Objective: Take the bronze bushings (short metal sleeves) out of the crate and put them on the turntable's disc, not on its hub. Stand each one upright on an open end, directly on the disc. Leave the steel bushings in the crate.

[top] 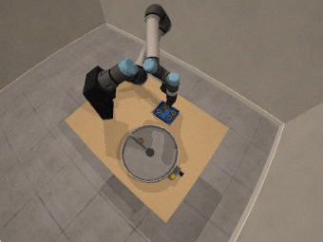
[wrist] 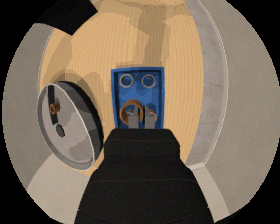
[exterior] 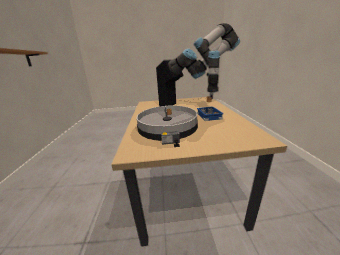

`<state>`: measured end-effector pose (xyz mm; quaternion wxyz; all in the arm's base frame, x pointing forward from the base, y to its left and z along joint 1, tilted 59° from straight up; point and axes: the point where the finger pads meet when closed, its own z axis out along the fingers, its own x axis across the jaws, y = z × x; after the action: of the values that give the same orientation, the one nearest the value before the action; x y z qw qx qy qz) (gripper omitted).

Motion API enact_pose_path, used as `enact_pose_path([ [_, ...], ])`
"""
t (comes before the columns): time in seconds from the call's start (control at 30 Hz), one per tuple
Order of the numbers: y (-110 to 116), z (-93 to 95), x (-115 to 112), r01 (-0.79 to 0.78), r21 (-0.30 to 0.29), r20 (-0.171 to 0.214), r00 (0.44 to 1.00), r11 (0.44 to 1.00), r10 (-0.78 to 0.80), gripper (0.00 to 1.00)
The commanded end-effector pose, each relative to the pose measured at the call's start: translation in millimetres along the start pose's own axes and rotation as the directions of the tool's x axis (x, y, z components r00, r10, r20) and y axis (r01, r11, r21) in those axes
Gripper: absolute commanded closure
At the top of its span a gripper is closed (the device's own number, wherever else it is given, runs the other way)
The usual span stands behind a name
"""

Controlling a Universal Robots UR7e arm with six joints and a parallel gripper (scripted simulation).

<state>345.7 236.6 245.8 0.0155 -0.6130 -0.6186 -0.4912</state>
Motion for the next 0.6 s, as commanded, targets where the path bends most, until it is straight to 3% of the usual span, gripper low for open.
enact_pose_path([
  [0.0,0.7,-0.3,-8.9,0.001,0.001,-0.002,1.0,1.0,-0.001,1.0],
  [0.57,4.6,0.3,-58.3,0.001,0.001,-0.002,1.0,1.0,-0.001,1.0],
])
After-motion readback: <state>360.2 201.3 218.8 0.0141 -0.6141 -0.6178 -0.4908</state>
